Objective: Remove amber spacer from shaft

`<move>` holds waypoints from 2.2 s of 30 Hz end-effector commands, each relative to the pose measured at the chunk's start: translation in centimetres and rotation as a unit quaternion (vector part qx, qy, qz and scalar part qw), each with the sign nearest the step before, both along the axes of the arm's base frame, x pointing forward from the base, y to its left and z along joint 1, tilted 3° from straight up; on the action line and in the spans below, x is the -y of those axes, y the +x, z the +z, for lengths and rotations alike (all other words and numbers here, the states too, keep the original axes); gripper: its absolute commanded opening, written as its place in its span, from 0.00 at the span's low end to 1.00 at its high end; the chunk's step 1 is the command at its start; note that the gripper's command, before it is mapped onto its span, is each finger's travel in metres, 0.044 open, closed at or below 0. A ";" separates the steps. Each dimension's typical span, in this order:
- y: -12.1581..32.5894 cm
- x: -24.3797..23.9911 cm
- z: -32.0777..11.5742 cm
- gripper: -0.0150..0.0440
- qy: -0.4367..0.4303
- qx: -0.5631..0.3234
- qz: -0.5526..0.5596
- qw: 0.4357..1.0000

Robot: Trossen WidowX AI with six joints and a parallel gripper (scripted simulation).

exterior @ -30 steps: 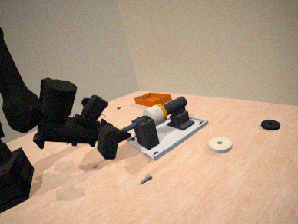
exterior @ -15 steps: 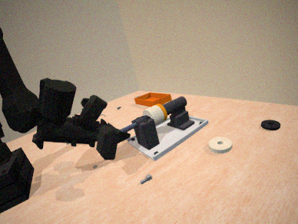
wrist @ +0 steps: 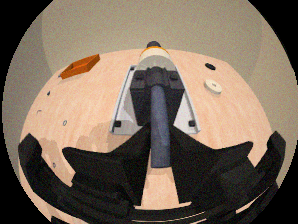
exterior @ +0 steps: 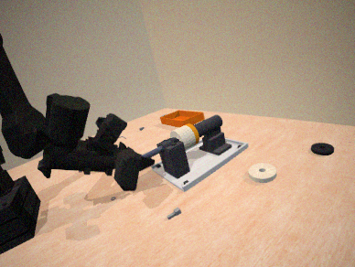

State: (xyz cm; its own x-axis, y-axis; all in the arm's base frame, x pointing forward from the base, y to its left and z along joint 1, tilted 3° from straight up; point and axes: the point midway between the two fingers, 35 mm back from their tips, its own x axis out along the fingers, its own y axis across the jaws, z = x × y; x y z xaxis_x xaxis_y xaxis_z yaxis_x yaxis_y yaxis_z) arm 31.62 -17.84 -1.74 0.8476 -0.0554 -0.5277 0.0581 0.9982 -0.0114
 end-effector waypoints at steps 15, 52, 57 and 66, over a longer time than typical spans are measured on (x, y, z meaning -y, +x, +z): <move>-0.2 -0.1 0.0 0.25 -0.001 0.000 0.002 1.000; -0.6 -0.1 0.0 0.25 -0.001 0.000 0.002 1.000; -0.6 -0.1 0.0 0.25 -0.001 0.000 0.002 1.000; -0.7 -0.1 0.0 0.25 -0.001 0.000 0.002 1.000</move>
State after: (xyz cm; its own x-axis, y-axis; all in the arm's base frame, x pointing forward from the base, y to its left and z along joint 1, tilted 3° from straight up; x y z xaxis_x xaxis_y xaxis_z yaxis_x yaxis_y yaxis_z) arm 30.98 -17.80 -1.74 0.8472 -0.0553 -0.5283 0.0580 0.9983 -0.0114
